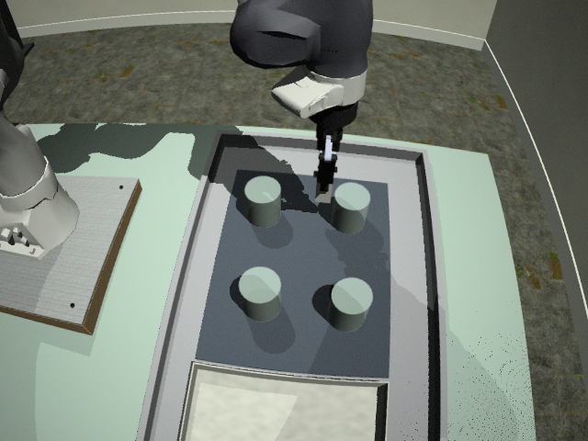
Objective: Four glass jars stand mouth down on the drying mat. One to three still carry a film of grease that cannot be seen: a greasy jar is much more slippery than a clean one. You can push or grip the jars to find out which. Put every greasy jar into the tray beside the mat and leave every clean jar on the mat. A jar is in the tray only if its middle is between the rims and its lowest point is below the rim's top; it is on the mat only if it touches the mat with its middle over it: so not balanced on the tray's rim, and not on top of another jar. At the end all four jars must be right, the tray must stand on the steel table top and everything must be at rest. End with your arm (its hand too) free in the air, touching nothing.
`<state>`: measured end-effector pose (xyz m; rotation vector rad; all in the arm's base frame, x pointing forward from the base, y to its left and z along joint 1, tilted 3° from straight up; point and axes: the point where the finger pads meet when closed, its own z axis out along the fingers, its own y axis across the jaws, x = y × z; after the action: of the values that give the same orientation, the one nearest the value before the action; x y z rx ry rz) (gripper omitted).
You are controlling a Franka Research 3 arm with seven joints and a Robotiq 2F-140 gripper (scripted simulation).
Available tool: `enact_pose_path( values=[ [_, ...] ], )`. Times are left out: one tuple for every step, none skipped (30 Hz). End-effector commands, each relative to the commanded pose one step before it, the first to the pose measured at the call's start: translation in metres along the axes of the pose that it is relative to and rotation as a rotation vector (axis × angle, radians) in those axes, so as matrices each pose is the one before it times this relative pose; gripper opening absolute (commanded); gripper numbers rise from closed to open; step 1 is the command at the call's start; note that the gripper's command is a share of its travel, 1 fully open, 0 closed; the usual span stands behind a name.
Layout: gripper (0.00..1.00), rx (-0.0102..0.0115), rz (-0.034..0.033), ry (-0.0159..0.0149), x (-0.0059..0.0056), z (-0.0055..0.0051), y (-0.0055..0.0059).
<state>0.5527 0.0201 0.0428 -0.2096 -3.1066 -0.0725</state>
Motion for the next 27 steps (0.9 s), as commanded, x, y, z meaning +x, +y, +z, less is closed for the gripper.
enact_pose_path(
  values=[
    [0.00, -0.00190, 0.00453, 0.00458, 0.00048, 0.00090, 0.00068],
    [0.00, 0.00000, 0.00000, 0.00000, 0.00000, 0.00000, 0.00000],
    [0.00, 0.00000, 0.00000, 0.00000, 0.00000, 0.00000, 0.00000],
    [0.00, 0.00000, 0.00000, 0.00000, -0.00013, 0.00000, 0.00000],
    [0.00, 0.00000, 0.00000, 0.00000, -0.00013, 0.00000, 0.00000],
    [0.00, 0.00000, 0.00000, 0.00000, -0.00013, 0.00000, 0.00000],
    [0.00, 0.00000, 0.00000, 0.00000, -0.00013, 0.00000, 0.00000],
    [0.00, 0.00000, 0.00000, 0.00000, -0.00013, 0.00000, 0.00000],
    [0.00, 0.00000, 0.00000, 0.00000, -0.00013, 0.00000, 0.00000],
    [0.00, 0.00000, 0.00000, 0.00000, -0.00013, 0.00000, 0.00000],
    [0.00, 0.00000, 0.00000, 0.00000, -0.00013, 0.00000, 0.00000],
    [0.00, 0.00000, 0.00000, 0.00000, -0.00013, 0.00000, 0.00000],
    [0.00, 0.00000, 0.00000, 0.00000, -0.00013, 0.00000, 0.00000],
    [0.00, 0.00000, 0.00000, 0.00000, -0.00013, 0.00000, 0.00000],
    [0.00, 0.00000, 0.00000, 0.00000, -0.00013, 0.00000, 0.00000],
    [0.00, 0.00000, 0.00000, 0.00000, -0.00013, 0.00000, 0.00000],
    [0.00, 0.00000, 0.00000, 0.00000, -0.00013, 0.00000, 0.00000],
    [0.00, 0.00000, 0.00000, 0.00000, -0.00013, 0.00000, 0.00000],
    [0.00, 0.00000, 0.00000, 0.00000, 0.00000, 0.00000, 0.00000],
    [0.00, 0.00000, 0.00000, 0.00000, 0.00000, 0.00000, 0.00000],
    [0.00, 0.00000, 0.00000, 0.00000, -0.00013, 0.00000, 0.00000],
    [0.00, 0.00000, 0.00000, 0.00000, -0.00013, 0.00000, 0.00000],
    [0.00, 0.00000, 0.00000, 0.00000, -0.00013, 0.00000, 0.00000],
    [0.00, 0.00000, 0.00000, 0.00000, -0.00013, 0.00000, 0.00000],
    [0.00, 0.00000, 0.00000, 0.00000, -0.00013, 0.00000, 0.00000],
    [0.00, 0.00000, 0.00000, 0.00000, -0.00013, 0.00000, 0.00000],
    [0.00, 0.00000, 0.00000, 0.00000, -0.00013, 0.00000, 0.00000]
  ],
)
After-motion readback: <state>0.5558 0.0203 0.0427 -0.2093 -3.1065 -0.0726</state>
